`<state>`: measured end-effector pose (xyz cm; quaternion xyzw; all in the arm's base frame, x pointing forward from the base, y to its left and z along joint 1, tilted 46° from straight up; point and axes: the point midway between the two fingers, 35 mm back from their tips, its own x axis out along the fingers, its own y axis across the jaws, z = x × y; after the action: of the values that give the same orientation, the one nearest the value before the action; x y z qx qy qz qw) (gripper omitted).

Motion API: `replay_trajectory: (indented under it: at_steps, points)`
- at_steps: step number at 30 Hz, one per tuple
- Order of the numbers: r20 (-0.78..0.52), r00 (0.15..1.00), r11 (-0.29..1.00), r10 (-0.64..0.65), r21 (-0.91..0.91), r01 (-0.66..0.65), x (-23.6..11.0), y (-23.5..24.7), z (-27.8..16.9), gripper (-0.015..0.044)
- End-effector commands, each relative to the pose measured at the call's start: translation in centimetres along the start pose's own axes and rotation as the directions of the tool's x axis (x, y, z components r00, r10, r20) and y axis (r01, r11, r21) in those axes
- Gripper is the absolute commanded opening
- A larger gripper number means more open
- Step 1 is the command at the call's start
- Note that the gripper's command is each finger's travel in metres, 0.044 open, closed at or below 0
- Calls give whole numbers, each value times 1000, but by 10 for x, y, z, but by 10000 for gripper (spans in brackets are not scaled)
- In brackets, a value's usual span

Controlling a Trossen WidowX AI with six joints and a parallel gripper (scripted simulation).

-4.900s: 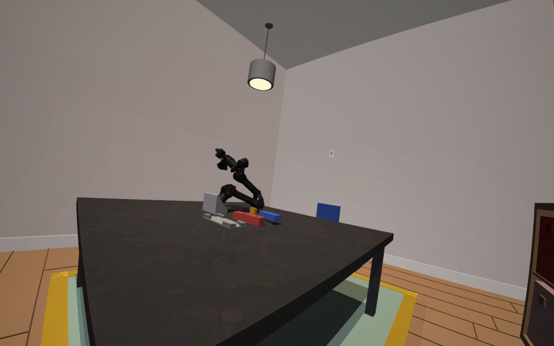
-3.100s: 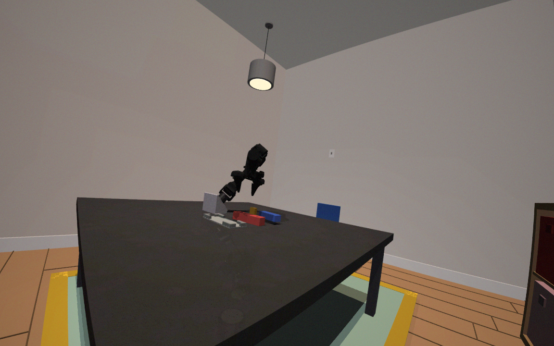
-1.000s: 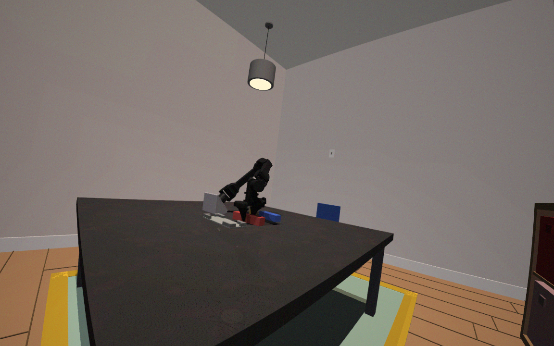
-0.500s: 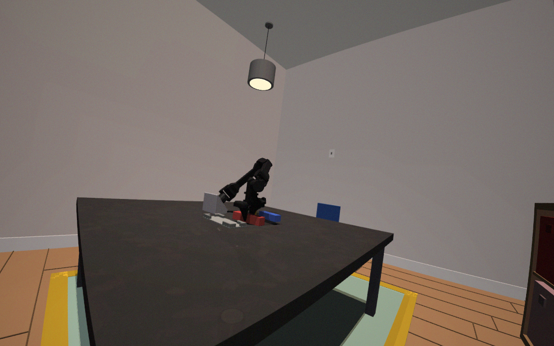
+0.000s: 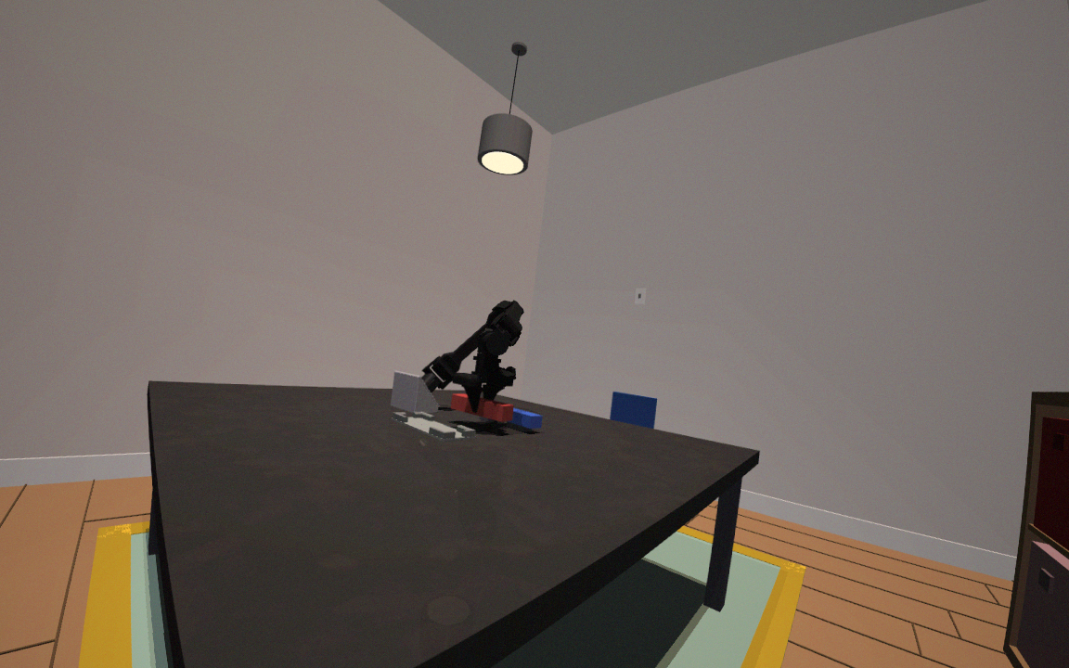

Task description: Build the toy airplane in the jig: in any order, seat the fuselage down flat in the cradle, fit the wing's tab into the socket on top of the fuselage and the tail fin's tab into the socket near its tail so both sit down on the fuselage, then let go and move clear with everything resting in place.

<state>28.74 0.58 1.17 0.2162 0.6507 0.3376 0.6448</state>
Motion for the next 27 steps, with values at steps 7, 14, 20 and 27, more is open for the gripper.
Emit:
replay_trajectory:
  at_steps: [7, 14, 20, 27]
  points:
    - [8, 1000, 1000, -13, -7, 13, -34, -2, 3, 0]
    - [7, 1000, 1000, -12, -7, 12, -56, -1, 1, 0]
    - [6, 1000, 1000, -9, -7, 9, -76, 0, -2, 0]
    - [5, 1000, 1000, -6, -8, 6, -90, 2, -5, 0]
